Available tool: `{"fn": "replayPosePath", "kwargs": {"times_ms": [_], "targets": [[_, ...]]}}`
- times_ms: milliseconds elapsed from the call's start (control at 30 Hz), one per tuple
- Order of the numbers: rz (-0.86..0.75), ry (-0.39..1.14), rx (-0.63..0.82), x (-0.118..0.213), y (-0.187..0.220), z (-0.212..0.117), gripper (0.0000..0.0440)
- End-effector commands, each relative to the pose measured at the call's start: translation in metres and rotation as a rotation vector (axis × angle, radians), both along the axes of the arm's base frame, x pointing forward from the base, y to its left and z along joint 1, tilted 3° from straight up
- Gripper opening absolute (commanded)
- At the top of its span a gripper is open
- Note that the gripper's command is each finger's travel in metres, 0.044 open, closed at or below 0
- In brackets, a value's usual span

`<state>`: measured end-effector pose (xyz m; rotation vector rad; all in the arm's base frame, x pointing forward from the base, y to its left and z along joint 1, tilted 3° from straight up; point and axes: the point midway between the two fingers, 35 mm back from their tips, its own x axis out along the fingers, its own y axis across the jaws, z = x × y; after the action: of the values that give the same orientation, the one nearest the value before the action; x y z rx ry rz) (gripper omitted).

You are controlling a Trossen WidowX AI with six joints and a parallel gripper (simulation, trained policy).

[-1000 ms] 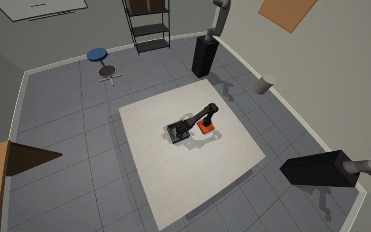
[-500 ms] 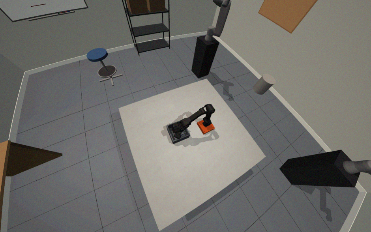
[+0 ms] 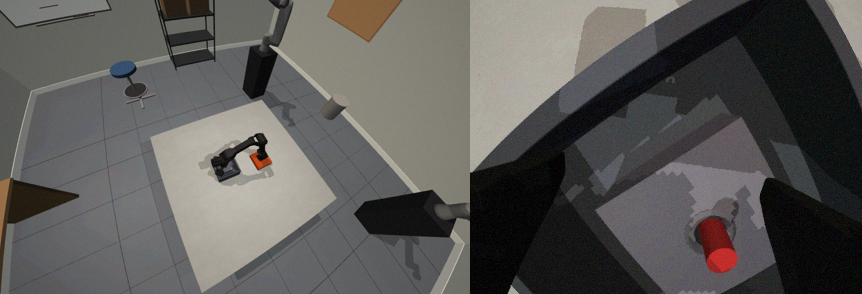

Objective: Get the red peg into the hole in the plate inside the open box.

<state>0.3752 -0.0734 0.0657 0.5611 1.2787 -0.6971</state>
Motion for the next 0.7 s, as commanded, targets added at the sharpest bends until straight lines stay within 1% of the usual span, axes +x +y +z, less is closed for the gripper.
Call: {"fn": "replayPosePath", "kwargs": {"times_ms": [0, 433, 667], "targets": [[0.016, 0.0, 0.029, 0.011, 0.001, 0.002, 0.044], [0.077, -0.104, 0.118, 0.063, 0.019, 0.034, 0.044], [0.079, -0.107, 0.119, 0.064, 0.019, 0.034, 0.044]]}}
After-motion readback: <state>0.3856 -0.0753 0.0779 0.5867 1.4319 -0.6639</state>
